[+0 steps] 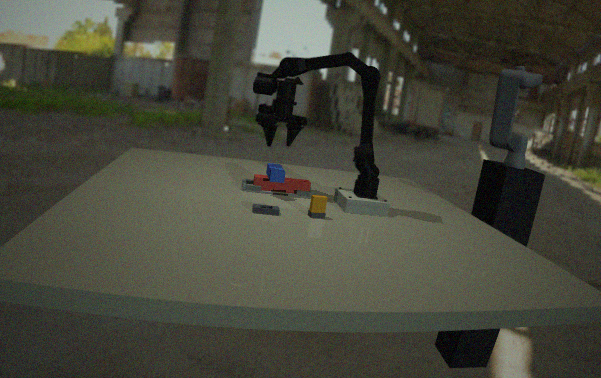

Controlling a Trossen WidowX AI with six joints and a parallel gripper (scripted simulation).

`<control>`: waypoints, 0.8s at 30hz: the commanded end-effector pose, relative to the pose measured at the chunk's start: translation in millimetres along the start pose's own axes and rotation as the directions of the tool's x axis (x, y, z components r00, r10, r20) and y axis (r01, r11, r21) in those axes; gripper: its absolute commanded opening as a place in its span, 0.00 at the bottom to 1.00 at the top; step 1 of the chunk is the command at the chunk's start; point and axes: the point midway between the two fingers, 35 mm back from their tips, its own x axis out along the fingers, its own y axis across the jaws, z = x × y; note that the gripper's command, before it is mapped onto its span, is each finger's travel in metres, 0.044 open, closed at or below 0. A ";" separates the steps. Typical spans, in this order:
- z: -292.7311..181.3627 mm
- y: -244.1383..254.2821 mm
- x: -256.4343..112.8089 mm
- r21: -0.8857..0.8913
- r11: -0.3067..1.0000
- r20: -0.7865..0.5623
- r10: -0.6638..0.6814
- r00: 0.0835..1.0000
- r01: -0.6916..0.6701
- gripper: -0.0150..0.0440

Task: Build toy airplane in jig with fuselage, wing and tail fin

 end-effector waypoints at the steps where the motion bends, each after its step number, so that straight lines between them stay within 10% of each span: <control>1: 1.6 0.5 -0.7 -0.654 0.757 0.005 -0.002 1.000 0.005 1.00; 5: 1.7 0.6 -0.4 -0.820 0.572 0.005 -0.002 1.000 0.005 1.00; 24: -23.5 25.9 -1.0 -0.820 0.572 0.003 0.001 1.000 0.002 1.00</control>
